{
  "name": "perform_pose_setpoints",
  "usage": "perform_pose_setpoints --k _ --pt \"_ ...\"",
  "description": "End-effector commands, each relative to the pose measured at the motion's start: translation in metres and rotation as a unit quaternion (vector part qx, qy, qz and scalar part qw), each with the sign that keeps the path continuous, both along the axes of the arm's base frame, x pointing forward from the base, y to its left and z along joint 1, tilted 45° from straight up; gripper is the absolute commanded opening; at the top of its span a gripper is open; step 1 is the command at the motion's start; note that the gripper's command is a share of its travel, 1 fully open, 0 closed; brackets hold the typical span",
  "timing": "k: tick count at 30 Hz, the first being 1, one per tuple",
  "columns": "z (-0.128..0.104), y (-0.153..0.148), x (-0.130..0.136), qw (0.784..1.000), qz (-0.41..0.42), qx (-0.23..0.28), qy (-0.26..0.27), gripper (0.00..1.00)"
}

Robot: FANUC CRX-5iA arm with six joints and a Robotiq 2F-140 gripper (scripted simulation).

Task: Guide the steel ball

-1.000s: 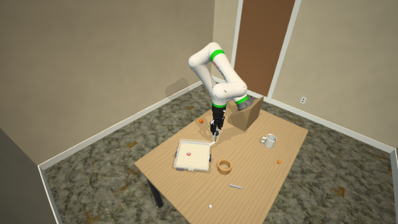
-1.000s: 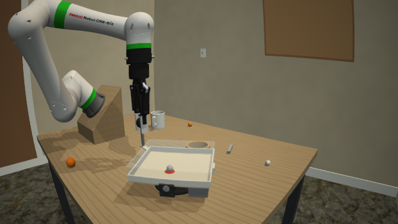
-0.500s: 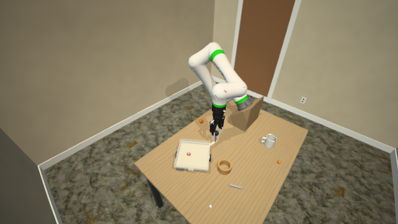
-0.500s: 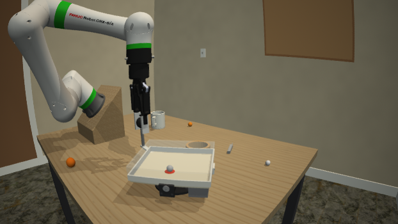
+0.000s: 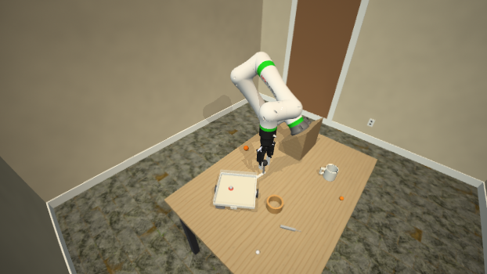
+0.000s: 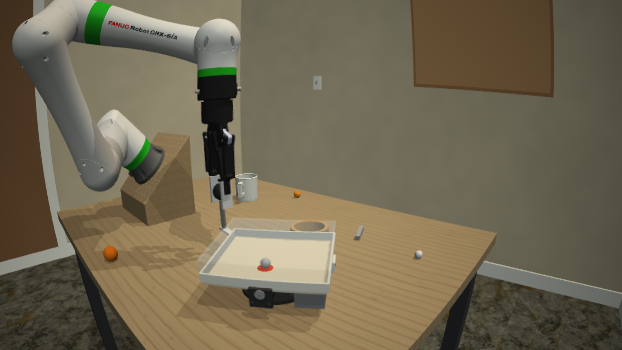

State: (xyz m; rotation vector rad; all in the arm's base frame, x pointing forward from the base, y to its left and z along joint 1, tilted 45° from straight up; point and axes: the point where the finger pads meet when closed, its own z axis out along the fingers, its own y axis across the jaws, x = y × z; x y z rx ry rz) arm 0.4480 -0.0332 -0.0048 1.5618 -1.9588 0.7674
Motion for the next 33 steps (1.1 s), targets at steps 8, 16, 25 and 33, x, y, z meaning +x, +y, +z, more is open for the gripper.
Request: perform_pose_setpoints --k 8,16,25,33 --pt "0.000 0.000 0.000 1.000 0.000 0.000 0.000 0.42" --pt "0.002 0.002 0.000 1.000 0.000 0.000 0.000 0.42" --pt "0.009 0.009 0.001 1.000 0.000 0.000 0.000 0.42" --pt "0.016 0.016 0.001 1.000 0.000 0.000 0.000 0.42"
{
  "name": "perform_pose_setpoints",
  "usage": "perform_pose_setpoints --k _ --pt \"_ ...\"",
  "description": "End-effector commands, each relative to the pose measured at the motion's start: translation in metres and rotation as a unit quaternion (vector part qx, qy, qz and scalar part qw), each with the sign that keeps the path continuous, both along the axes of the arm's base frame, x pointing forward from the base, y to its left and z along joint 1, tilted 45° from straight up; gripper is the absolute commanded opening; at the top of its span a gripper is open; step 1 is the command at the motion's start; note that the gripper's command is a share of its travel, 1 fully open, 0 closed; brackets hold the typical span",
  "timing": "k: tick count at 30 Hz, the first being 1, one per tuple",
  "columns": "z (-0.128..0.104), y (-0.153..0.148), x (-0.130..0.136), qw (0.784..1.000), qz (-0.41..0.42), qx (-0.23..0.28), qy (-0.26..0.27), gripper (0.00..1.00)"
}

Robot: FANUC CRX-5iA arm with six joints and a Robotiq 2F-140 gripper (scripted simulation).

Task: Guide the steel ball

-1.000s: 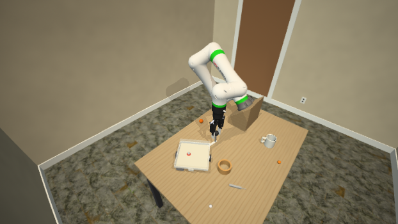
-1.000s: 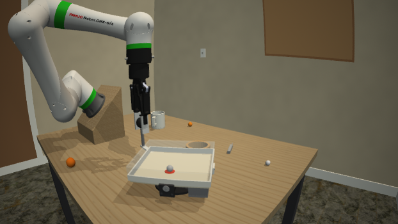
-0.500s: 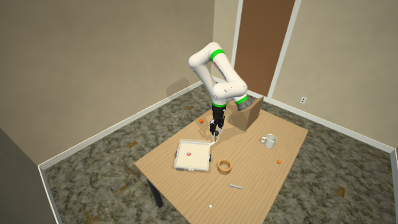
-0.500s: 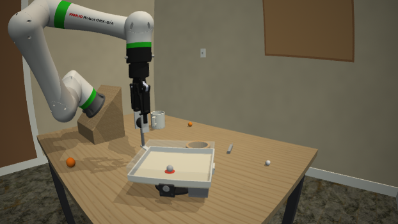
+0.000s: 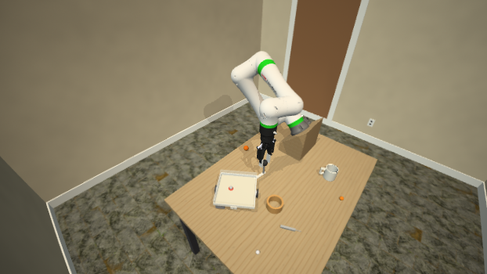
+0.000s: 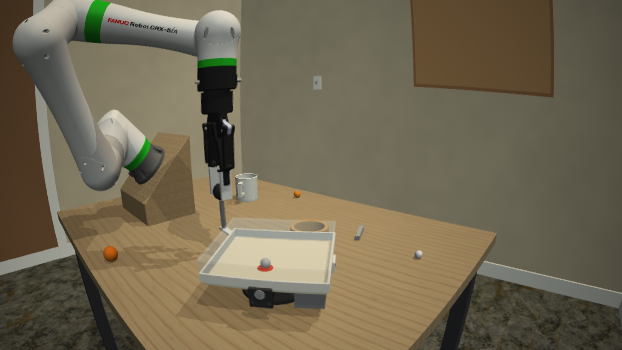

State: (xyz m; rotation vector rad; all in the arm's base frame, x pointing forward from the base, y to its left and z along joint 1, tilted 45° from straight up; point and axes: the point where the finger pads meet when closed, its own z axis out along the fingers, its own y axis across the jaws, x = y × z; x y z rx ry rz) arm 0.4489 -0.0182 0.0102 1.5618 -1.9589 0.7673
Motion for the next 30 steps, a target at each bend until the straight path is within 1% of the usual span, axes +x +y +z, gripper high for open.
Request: perform_pose_setpoints --k 1,14,30 --pt "0.002 0.002 0.000 1.000 0.000 0.000 0.000 0.42" --pt "0.019 0.019 0.001 1.000 0.000 0.000 0.000 0.42" --pt "0.027 0.027 0.002 1.000 0.000 0.000 0.000 0.42"
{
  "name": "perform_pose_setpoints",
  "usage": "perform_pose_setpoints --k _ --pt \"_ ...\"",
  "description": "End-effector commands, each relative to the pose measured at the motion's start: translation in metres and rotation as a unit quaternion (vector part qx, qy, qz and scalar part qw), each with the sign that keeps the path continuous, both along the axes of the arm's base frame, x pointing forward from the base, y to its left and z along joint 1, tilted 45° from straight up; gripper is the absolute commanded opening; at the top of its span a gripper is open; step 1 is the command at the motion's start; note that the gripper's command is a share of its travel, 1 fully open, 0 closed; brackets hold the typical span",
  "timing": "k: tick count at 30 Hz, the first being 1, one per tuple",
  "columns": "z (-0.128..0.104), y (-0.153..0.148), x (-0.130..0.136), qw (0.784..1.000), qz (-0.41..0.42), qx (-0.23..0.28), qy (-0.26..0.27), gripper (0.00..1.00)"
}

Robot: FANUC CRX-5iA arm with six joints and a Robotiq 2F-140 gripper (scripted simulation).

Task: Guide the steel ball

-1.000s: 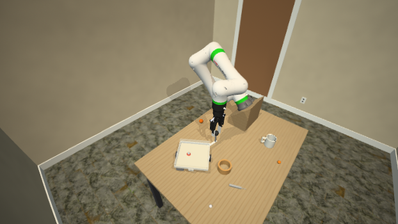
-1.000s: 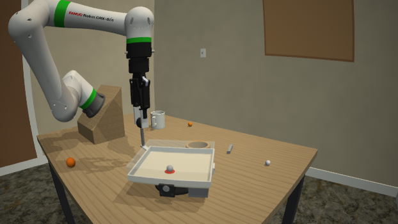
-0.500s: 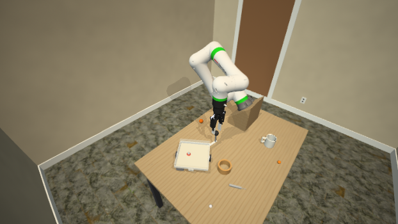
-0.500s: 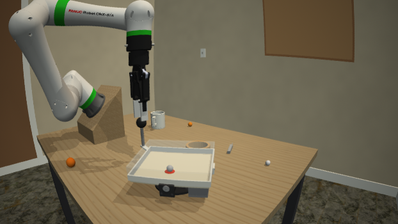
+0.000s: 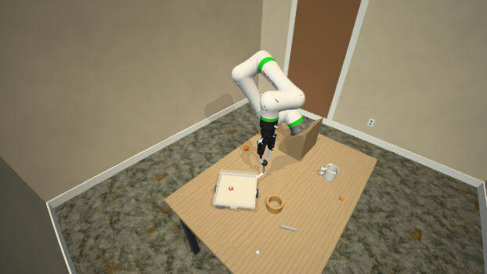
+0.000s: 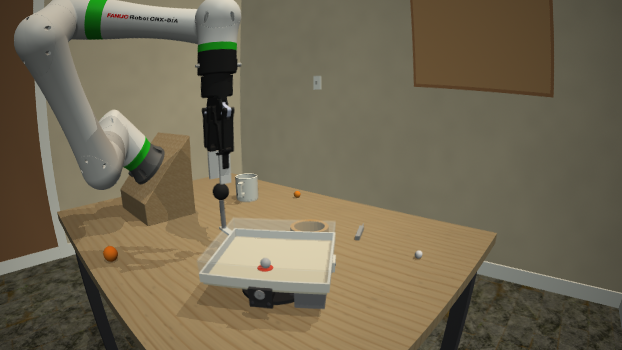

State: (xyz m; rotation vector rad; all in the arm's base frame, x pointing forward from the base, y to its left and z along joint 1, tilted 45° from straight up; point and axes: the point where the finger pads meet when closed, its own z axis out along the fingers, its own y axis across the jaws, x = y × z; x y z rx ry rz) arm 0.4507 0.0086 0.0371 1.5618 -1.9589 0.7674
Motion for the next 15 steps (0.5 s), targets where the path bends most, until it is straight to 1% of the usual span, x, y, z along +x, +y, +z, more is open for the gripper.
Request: perform_pose_setpoints --k 1,8,9,15 --pt "0.0004 0.0006 0.0001 1.000 0.000 0.000 0.000 0.42" --pt "0.0006 0.0008 0.0001 1.000 0.000 0.000 0.000 0.42" --pt "0.0006 0.0008 0.0001 1.000 0.000 0.000 0.000 1.00" --pt "0.0006 0.0008 0.0001 1.000 0.000 0.000 0.000 1.00"
